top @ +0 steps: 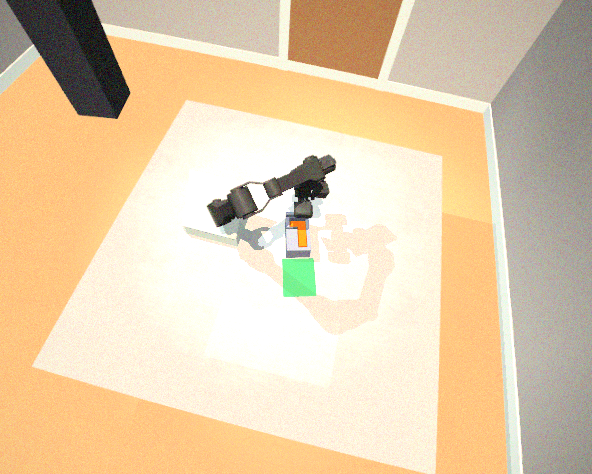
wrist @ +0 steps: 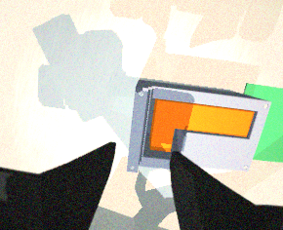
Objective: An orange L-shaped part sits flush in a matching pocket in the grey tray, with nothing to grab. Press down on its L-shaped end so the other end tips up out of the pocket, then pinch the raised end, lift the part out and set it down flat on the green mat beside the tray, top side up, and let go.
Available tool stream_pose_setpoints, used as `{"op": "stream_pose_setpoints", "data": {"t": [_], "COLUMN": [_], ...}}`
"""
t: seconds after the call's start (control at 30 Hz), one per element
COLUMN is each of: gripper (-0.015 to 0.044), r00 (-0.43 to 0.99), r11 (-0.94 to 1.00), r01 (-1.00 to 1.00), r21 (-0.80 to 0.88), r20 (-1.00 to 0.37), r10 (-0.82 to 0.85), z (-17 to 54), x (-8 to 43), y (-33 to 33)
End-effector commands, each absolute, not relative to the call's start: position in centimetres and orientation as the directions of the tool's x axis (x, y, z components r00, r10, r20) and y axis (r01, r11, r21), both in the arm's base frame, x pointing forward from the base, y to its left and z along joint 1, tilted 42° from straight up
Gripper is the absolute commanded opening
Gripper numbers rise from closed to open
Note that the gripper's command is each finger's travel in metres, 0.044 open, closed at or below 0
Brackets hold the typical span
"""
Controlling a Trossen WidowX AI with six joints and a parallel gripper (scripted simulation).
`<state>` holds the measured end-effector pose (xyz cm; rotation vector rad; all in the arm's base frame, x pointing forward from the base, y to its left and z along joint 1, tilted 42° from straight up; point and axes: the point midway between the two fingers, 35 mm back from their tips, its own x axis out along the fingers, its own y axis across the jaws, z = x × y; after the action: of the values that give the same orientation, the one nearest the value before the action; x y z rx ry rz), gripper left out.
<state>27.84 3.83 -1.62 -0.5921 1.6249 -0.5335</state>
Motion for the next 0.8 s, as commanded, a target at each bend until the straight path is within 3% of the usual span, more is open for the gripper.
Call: {"op": "stream_pose_setpoints", "data": {"t": [0.0,0.33,0.77], "gripper": [0.018,0.018,0.018], "r00": [-0.127,-0.127,-0.127], "r11": [0.761,0.759,0.759], "r01": [-0.114,-0.113,-0.113], "r21": [-0.638,-0.641,-0.641], "r20": [-0.751,-0.749,-0.748], "r10": [-0.648,-0.651,-0.651], "z": [-1.6,-7.0,-7.8], "x": [27.3,26.4,26.3], "y": [4.0,-0.7,-1.5]}}
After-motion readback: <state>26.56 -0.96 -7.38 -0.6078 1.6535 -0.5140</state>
